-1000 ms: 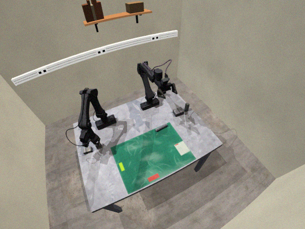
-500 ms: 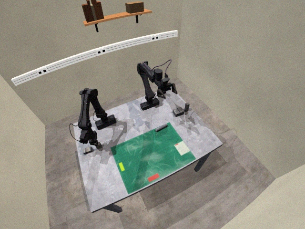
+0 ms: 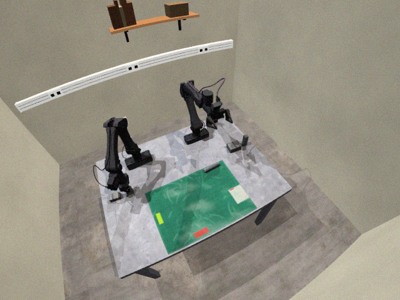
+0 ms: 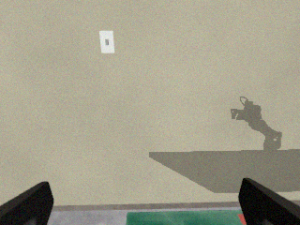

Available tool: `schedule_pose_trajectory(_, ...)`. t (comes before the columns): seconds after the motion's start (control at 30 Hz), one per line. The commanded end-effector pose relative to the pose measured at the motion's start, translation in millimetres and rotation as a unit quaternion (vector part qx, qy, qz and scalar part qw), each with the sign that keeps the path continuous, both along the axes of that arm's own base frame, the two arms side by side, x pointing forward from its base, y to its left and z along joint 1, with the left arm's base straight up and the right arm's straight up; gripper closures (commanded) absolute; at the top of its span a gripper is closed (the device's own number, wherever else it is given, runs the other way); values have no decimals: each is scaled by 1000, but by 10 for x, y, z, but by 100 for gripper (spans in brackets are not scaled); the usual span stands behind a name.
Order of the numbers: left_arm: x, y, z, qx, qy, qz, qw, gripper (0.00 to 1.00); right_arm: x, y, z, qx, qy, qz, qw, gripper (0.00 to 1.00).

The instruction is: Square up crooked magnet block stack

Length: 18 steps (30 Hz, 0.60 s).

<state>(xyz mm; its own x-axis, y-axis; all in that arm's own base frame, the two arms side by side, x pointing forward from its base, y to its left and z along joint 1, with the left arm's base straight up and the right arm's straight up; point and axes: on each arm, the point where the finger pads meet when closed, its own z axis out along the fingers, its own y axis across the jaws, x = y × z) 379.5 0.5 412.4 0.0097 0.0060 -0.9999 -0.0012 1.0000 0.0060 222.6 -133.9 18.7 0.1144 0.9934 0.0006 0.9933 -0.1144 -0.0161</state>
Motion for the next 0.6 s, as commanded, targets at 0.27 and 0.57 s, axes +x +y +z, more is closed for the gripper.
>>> schedule_pose_trajectory(0.27,-82,-10,365,0,-45,-3,999,0,80,-92,-218,-15,-14,-1,1000,38)
schedule_pose_trajectory(0.57,-82,-10,365,0,-45,-3,999,0,240,-122,-49,-32,-45,1,998,38)
